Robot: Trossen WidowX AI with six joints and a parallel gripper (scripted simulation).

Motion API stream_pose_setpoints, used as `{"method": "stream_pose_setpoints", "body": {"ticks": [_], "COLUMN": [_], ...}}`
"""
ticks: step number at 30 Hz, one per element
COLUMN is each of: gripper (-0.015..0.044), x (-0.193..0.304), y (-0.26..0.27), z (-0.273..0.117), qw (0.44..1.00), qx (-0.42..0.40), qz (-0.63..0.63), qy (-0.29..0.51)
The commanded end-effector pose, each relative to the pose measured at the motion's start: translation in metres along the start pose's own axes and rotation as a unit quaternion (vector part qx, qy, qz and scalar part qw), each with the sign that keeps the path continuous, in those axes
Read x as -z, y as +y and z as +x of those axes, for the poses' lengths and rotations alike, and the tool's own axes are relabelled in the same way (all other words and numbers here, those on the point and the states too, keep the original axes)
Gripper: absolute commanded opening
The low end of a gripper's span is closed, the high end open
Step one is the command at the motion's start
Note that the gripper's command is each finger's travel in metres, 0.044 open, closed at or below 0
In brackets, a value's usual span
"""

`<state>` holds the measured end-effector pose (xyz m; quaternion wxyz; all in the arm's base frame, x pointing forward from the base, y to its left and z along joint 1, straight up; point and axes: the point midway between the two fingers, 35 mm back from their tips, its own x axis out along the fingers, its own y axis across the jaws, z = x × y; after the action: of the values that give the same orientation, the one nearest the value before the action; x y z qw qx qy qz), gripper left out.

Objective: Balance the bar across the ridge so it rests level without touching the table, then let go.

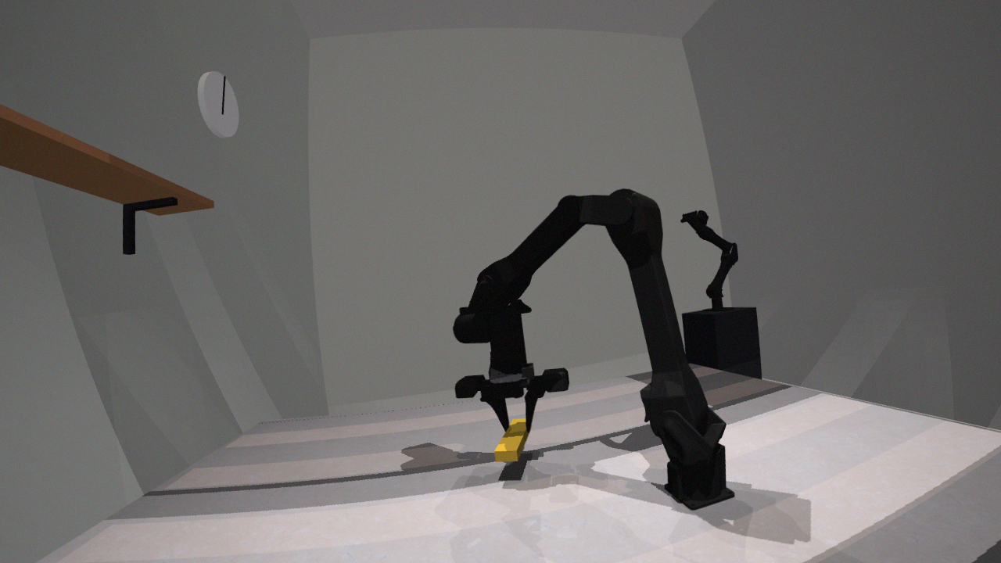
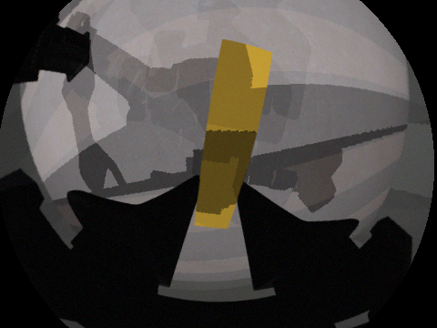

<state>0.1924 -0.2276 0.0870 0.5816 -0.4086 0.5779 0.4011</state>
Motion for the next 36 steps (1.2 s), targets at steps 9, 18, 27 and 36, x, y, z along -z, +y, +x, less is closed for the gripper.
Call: {"method": "stream_pose_setpoints", "body": {"ticks": [9,18,27,36], "gripper": [0.0000,0.0000,0.0000,0.0000], "x": [0.000,-0.001,-0.008,-0.041], "y": [0.000,0.003,0.002,-0.011], "z": [-0.037,-0.060,-0.069,-0.069], "qw": [1.000,1.000,1.000,0.999], "qx": [0.007,0.007,0.007,0.007], "qz": [-0.001,-0.002,-0.009,-0.049], "qy": [0.006,0.006,0.006,0.005]}}
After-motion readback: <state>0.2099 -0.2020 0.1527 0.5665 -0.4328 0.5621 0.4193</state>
